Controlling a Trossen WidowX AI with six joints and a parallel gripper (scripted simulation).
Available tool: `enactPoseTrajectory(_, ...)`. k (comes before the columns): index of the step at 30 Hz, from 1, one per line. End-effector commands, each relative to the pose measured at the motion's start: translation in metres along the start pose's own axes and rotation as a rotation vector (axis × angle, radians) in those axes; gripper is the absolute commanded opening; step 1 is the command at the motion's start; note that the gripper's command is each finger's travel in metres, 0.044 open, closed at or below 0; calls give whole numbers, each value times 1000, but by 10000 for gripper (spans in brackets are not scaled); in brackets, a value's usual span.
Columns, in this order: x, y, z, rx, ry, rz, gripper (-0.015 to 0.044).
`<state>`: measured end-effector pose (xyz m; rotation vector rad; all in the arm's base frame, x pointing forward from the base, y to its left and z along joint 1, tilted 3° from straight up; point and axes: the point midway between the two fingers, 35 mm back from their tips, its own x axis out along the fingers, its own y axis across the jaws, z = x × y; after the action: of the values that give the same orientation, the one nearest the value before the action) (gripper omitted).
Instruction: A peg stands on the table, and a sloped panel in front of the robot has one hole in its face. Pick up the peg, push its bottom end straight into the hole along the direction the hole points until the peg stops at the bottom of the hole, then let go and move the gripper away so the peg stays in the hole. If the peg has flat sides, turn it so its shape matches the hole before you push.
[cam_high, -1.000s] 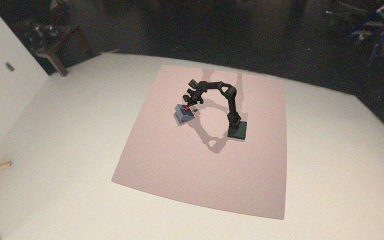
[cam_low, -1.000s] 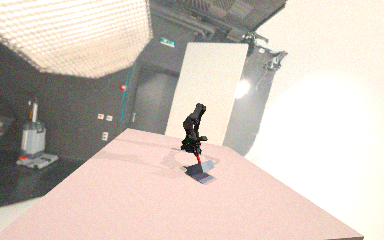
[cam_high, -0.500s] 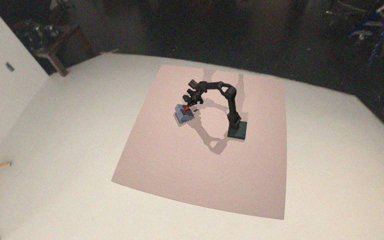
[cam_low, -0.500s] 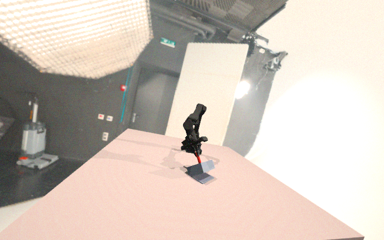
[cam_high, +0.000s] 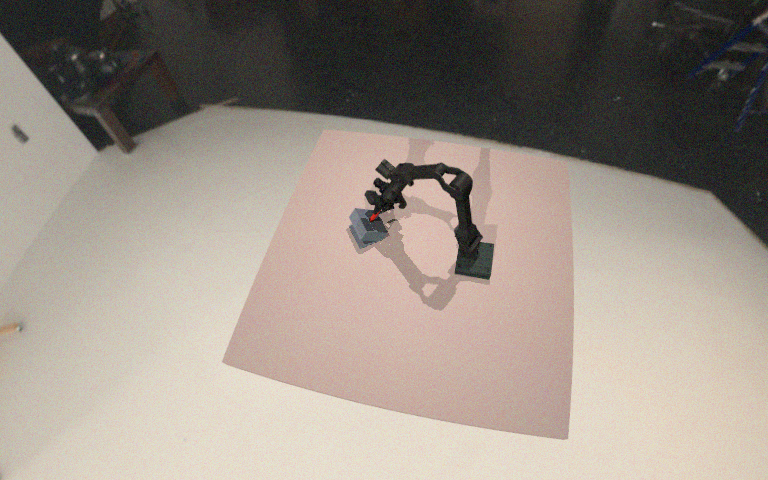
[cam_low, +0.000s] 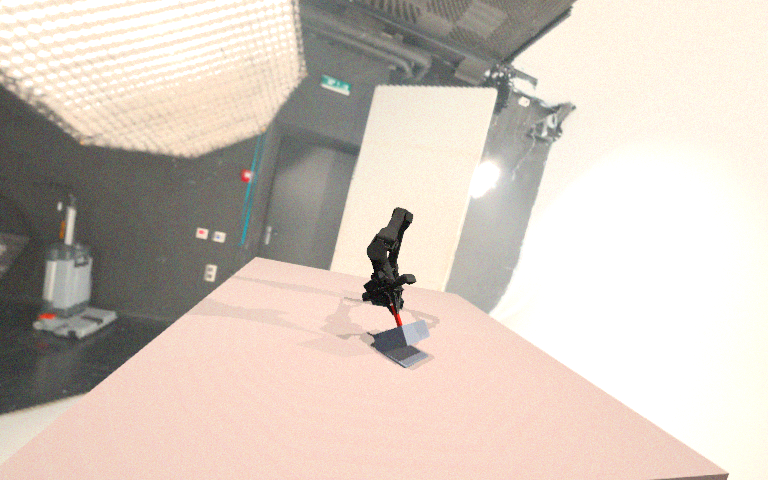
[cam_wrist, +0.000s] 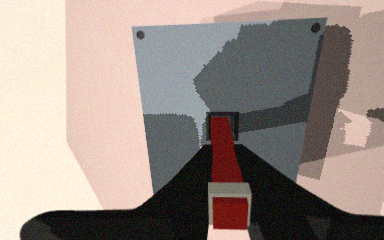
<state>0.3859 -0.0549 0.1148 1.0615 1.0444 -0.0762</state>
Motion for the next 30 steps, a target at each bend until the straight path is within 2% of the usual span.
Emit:
enactPoseTrajectory(1, 3, -1, -1, 5, 2, -5, 0)
enactPoseTrajectory(30, 14, 1, -1, 6, 2, -4, 0)
